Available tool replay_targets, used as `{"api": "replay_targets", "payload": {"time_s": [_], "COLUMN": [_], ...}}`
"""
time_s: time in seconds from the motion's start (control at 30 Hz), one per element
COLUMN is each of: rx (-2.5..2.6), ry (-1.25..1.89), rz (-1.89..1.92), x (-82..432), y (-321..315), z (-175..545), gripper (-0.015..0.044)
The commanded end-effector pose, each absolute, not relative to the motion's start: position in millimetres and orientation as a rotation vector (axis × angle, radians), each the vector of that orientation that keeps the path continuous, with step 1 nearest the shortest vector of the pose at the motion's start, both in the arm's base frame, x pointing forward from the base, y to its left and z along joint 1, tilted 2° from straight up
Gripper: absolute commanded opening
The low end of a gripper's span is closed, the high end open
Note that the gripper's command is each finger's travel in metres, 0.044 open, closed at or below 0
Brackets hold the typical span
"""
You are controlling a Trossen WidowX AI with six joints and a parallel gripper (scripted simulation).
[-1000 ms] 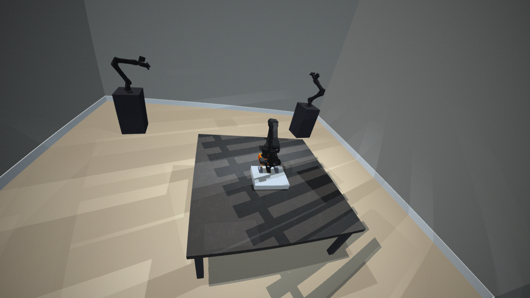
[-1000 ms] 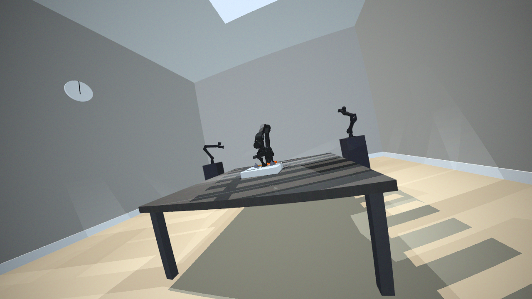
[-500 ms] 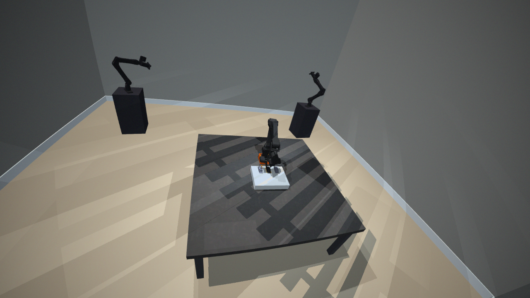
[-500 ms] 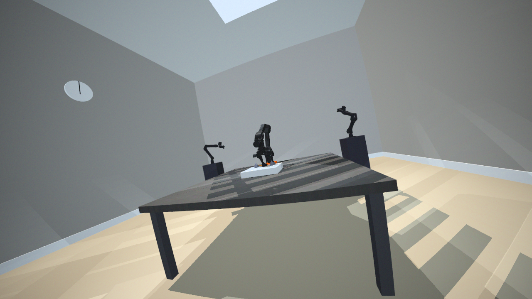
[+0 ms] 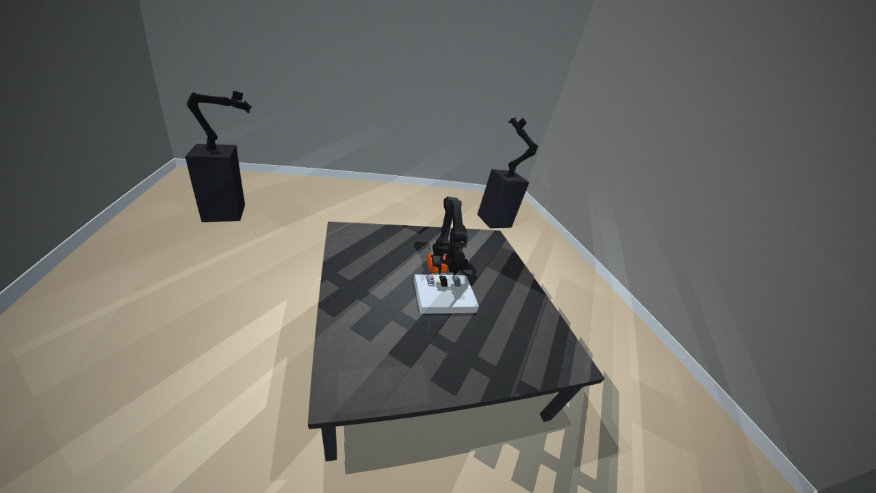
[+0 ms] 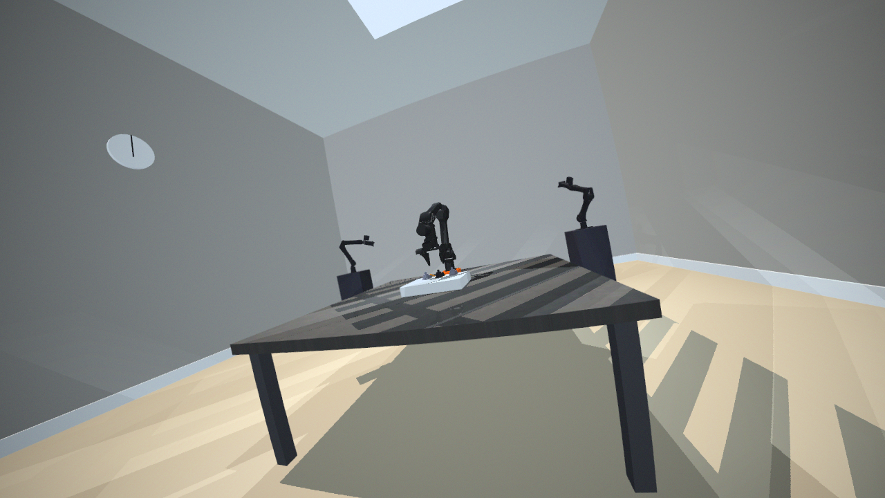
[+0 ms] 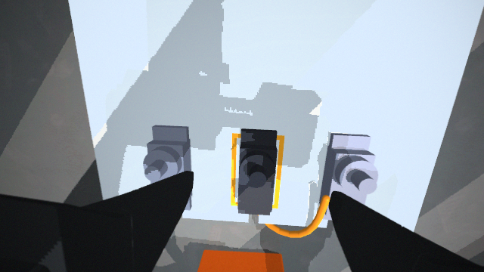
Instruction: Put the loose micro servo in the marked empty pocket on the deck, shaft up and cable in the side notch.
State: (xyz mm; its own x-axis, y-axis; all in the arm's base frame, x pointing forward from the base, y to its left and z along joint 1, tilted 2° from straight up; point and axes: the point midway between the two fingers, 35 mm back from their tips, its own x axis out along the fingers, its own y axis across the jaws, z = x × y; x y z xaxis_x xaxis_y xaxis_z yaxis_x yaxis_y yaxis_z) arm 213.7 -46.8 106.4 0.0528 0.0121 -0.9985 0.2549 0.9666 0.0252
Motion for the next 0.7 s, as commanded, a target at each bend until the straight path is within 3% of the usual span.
{"api": "replay_targets", "payload": {"time_s": [0.0, 0.2, 0.67], "rx": [0.217, 0.219, 0.212], "ry": [1.508, 1.506, 1.493], "rz": [-0.188, -0.187, -0.185], "x": [245.0, 282.2, 267.4], "y": [-52.4, -58.4, -57.3], "z": [127.5, 150.3, 195.6], "gripper": [0.0440, 0.0440, 0.0440]}}
